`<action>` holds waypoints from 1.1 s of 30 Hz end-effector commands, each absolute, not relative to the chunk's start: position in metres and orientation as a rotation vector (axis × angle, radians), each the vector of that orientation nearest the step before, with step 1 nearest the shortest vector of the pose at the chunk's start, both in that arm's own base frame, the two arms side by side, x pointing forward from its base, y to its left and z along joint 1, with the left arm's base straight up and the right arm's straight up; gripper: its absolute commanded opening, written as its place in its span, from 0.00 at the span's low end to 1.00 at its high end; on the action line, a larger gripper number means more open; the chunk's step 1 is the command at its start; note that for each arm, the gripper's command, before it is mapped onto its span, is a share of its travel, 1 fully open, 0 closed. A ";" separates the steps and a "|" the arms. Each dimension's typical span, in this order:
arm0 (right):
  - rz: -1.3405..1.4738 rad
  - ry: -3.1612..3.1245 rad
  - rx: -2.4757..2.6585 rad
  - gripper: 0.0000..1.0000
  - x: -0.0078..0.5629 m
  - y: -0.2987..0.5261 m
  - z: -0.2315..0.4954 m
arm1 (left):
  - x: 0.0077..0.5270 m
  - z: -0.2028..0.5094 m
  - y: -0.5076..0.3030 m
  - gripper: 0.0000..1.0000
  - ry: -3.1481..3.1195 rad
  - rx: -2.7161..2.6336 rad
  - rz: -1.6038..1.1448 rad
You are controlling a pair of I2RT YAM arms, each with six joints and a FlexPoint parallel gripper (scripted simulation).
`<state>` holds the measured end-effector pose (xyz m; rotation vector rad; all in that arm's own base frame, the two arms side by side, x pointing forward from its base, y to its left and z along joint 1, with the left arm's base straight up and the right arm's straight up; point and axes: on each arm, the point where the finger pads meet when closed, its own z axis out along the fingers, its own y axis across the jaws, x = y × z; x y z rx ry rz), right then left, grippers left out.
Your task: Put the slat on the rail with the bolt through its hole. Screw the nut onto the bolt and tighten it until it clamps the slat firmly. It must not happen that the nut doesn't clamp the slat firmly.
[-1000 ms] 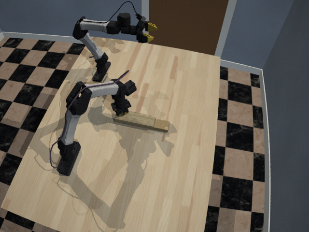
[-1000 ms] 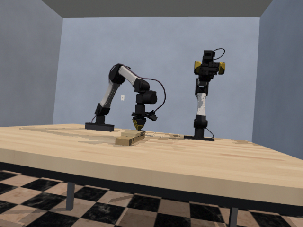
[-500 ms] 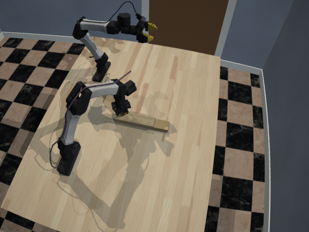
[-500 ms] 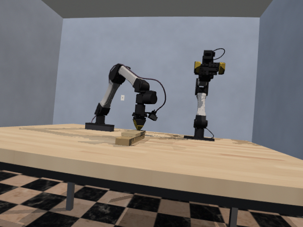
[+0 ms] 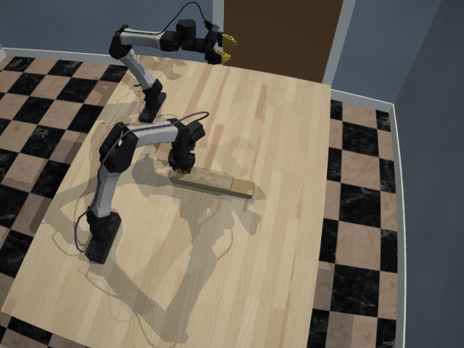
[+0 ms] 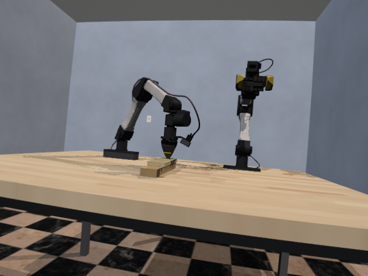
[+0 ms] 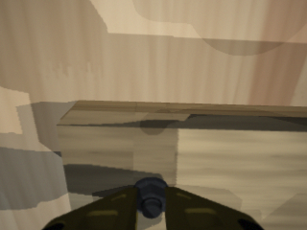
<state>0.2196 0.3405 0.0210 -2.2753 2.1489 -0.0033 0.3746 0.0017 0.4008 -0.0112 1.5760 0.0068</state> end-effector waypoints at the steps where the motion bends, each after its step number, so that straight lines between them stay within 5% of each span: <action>1: -0.004 2.406 -2.024 0.11 0.221 0.342 0.018 | 0.373 0.408 0.001 1.00 1.556 -0.008 0.006; 33: -0.007 2.446 -1.953 0.11 0.217 0.340 0.021 | 0.373 0.408 0.001 1.00 1.556 -0.008 0.006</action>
